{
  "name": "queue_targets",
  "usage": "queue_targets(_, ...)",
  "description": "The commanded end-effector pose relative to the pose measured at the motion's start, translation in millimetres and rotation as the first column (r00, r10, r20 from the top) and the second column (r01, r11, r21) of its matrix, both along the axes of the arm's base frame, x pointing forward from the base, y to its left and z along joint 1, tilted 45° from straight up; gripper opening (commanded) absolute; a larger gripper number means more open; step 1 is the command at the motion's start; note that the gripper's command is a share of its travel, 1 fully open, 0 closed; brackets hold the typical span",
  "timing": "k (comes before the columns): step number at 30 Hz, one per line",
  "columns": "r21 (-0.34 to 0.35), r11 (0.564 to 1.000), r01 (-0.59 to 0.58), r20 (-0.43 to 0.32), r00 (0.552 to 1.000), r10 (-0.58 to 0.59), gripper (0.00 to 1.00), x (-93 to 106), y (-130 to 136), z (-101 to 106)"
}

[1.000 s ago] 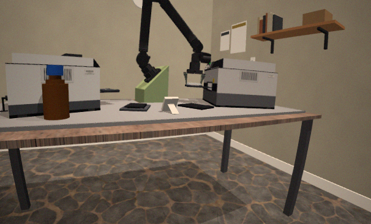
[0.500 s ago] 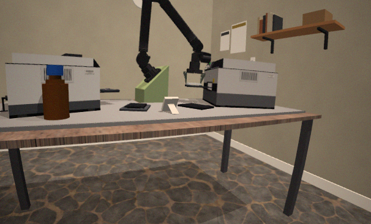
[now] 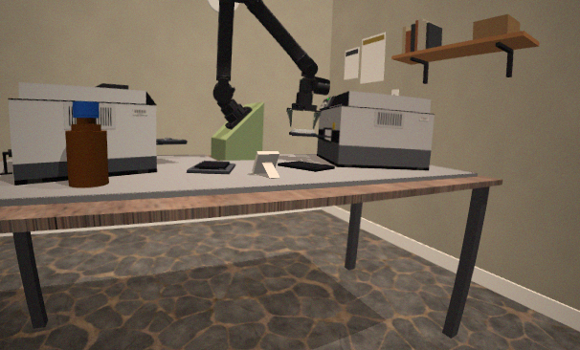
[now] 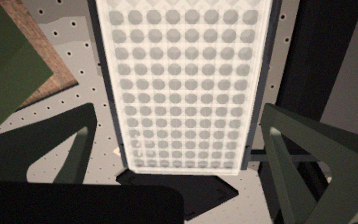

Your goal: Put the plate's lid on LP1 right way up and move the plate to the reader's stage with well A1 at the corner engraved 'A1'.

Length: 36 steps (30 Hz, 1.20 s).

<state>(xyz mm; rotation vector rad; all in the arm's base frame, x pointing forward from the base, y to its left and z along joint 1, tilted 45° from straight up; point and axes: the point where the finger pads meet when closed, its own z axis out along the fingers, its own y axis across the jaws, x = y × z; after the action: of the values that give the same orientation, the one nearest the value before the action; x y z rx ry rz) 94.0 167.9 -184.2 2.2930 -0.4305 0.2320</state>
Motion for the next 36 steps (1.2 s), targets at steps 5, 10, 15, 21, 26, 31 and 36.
queue_targets(5, 0.054, 0.999, 0.003, 0.023, 1.000, -0.005, 1.00, 10.3, 29.0, -4.4)
queue_targets(10, 0.043, 0.999, 0.002, 0.005, 1.000, -0.003, 1.00, 7.1, 17.8, -6.8)
queue_targets(15, 0.038, 0.999, -0.013, 0.002, 1.000, 0.013, 1.00, 2.8, 19.8, 0.6)
queue_targets(21, 0.039, 0.999, -0.018, 0.002, 1.000, 0.018, 1.00, 2.5, 22.8, 6.2)
queue_targets(26, 0.041, 0.999, -0.009, 0.015, 1.000, 0.009, 1.00, 2.8, 30.6, 6.5)
queue_targets(31, 0.049, 0.999, 0.001, 0.022, 1.000, -0.002, 1.00, 3.9, 38.8, 8.8)
queue_targets(36, 0.064, 0.998, -0.002, 0.027, 1.000, 0.000, 1.00, 3.8, 50.1, 17.7)
